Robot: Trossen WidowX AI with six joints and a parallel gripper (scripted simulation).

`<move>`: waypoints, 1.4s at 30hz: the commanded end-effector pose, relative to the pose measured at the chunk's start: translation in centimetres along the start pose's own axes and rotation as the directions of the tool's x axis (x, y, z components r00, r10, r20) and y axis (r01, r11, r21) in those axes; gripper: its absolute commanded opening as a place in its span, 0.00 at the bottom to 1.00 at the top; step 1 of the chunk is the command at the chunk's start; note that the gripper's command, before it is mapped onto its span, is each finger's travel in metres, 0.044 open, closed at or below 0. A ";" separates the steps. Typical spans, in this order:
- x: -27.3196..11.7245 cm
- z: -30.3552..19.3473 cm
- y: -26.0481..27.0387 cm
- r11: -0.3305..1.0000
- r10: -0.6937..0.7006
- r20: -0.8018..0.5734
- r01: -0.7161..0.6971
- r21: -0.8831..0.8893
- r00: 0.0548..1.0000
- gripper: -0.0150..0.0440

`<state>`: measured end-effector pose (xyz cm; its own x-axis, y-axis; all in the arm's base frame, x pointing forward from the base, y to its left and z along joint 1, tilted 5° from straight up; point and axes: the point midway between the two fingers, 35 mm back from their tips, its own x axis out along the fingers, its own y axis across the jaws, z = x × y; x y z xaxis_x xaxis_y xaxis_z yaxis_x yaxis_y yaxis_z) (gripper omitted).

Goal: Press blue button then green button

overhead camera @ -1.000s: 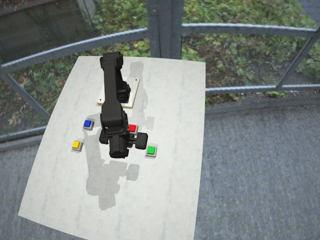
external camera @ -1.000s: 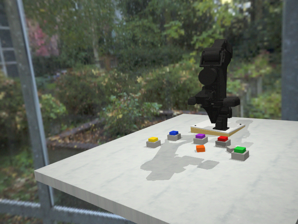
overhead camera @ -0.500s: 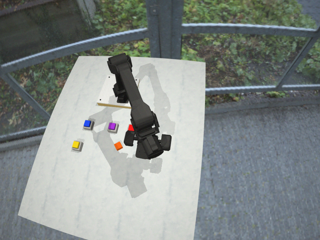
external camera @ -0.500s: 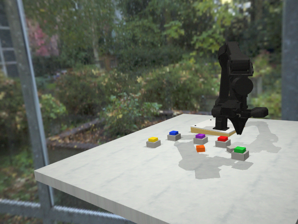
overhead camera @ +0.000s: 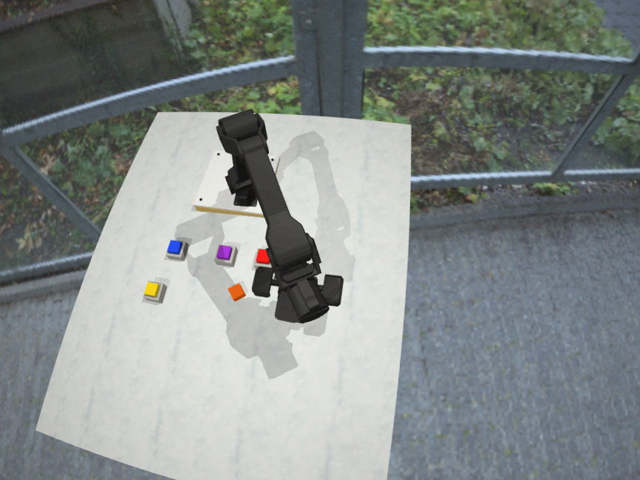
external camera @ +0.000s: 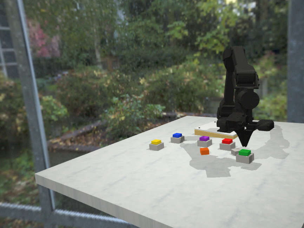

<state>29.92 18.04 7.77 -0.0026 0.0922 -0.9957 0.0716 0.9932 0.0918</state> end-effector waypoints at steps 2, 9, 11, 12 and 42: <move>1.2 -0.1 -0.1 1.000 -0.004 -0.009 0.004 0.004 1.000 0.29; 2.3 -0.2 -0.1 1.000 -0.004 -0.009 0.004 0.004 1.000 0.29; 2.5 -0.2 -0.1 1.000 -0.004 -0.009 0.004 0.004 1.000 0.29; 2.5 -0.2 -0.1 1.000 -0.004 -0.009 0.004 0.004 1.000 0.29; -1.1 -0.3 -0.1 1.000 -0.004 -0.009 0.004 0.004 1.000 0.33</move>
<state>29.83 17.94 8.17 -0.0076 0.0894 -0.9960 0.0782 0.9930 0.0885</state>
